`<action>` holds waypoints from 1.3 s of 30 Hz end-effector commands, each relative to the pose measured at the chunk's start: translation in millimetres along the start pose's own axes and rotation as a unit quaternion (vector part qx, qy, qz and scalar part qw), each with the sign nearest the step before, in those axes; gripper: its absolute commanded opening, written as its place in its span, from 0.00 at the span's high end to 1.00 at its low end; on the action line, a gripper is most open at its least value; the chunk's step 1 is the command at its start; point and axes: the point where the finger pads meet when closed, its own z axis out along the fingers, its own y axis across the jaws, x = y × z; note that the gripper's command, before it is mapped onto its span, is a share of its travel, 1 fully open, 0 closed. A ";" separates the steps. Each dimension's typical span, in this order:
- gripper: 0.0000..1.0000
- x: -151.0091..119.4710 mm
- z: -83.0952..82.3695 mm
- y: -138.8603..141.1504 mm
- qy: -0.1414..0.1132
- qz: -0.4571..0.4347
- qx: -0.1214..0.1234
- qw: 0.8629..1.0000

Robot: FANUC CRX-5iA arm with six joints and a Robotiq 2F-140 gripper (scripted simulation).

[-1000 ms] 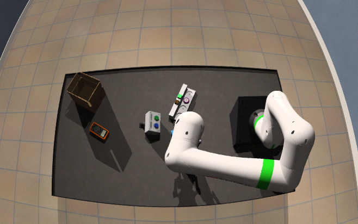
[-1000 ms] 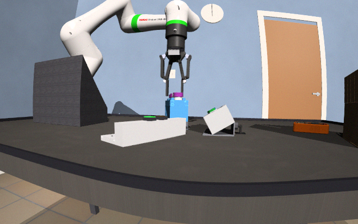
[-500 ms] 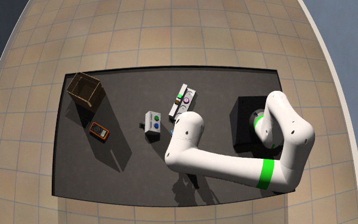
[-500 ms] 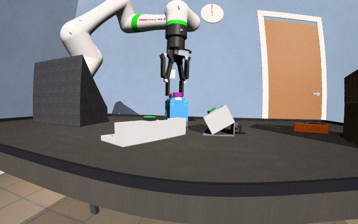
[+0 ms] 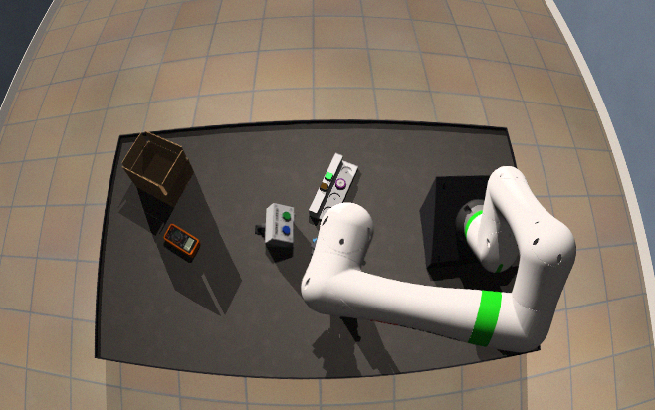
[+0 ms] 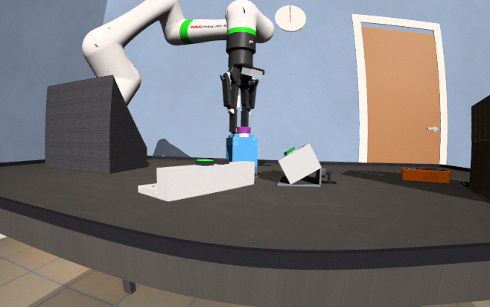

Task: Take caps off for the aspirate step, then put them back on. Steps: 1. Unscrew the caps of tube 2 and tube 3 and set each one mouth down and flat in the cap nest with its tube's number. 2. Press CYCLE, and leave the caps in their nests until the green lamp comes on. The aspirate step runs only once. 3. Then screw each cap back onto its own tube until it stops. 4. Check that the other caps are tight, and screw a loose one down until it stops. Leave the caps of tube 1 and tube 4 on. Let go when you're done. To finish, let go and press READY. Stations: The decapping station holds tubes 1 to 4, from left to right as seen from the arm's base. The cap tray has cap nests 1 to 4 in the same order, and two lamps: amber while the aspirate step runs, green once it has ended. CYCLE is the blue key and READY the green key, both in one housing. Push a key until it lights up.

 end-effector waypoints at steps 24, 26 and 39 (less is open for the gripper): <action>0.70 0.5 -0.8 -0.1 0.001 0.343 0.000 0.939; 0.70 0.5 -0.7 -0.1 0.001 0.366 0.000 0.931; 0.70 0.5 -0.5 -0.1 0.001 0.500 0.001 0.866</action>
